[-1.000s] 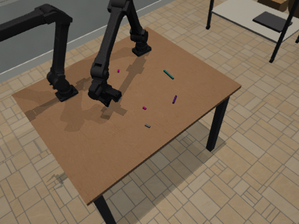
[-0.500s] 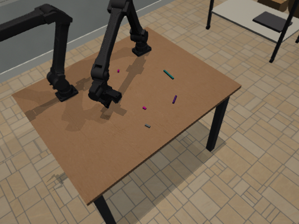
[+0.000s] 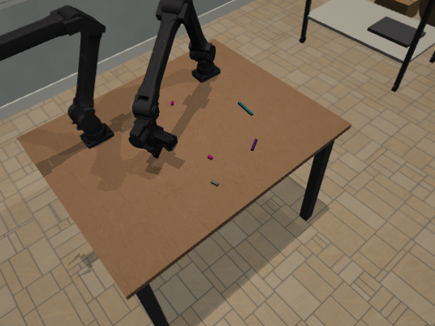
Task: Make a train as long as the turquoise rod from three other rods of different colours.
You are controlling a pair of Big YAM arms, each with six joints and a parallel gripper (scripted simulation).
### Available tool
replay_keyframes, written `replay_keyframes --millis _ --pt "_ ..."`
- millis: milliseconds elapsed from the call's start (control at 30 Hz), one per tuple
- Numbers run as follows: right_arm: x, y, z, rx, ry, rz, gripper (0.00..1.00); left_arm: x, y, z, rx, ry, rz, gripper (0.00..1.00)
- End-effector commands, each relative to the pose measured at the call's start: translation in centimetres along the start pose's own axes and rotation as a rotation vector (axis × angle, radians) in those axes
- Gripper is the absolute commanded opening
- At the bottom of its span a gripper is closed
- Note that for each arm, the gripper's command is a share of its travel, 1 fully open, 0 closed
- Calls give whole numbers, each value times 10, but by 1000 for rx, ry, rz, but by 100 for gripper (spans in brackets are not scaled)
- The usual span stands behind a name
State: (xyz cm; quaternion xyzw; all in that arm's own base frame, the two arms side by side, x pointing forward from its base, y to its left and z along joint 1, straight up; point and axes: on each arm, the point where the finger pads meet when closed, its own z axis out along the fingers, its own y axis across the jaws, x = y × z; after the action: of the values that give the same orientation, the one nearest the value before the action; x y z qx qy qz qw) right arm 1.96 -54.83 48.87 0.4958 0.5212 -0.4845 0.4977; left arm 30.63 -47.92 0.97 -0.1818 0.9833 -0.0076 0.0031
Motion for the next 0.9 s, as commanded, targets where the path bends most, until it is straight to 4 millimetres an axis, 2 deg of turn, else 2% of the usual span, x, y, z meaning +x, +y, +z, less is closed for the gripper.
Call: replay_keyframes --millis 0,733,767,867 --pt "-12 -9 -4 19 -35 12 100 -4 4 18 -23 5 -17 4" --pt "-12 -9 -4 19 -35 12 100 -4 4 18 -23 5 -17 4" --pt "-12 -9 -4 19 -35 12 100 -4 4 18 -23 5 -17 8" --pt "-12 -9 -4 19 -35 12 100 -4 4 18 -23 5 -17 8"
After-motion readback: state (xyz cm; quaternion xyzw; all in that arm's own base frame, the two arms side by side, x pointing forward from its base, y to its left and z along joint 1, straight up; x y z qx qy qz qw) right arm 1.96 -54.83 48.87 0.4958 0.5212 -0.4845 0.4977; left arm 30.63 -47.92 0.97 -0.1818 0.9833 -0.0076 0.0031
